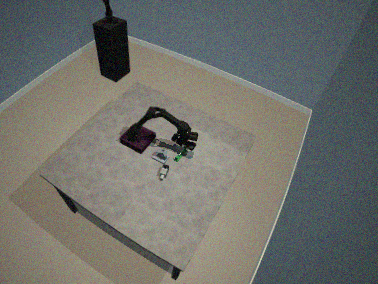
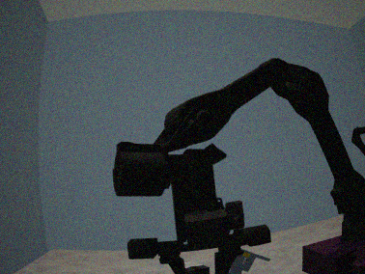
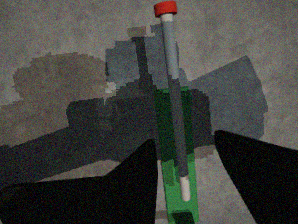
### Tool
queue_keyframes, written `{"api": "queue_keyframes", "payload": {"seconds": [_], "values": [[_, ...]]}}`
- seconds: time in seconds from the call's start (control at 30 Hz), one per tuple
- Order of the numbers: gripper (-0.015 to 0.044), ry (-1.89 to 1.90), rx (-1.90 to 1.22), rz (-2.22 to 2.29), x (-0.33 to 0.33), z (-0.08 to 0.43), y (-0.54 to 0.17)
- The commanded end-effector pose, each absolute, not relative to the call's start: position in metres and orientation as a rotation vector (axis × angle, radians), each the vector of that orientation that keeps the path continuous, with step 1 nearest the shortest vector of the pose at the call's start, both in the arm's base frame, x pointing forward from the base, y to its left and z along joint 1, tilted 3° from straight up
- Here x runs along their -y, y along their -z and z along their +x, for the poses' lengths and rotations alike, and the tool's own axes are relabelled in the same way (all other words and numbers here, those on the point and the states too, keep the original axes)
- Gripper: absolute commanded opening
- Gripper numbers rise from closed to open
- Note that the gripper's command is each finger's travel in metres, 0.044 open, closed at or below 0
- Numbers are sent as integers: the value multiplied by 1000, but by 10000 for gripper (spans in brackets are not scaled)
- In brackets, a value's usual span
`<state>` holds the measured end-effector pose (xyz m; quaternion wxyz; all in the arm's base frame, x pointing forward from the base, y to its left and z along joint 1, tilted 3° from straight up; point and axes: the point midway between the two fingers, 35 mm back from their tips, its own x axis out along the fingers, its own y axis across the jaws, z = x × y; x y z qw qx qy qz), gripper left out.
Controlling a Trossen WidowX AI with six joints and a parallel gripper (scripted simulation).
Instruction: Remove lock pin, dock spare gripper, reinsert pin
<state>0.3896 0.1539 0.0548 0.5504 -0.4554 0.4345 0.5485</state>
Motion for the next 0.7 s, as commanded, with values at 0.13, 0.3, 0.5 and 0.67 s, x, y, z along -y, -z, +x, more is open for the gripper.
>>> {"api": "queue_keyframes", "payload": {"seconds": [0.13, 0.3, 0.5, 0.67], "values": [[180, -1298, -1033, -1078, -154, 390, -39], [180, -1298, -1033, -1078, -155, 390, -31], [180, -1298, -1033, -1078, -155, 390, -21], [180, -1298, -1033, -1078, -156, 390, -13]]}}
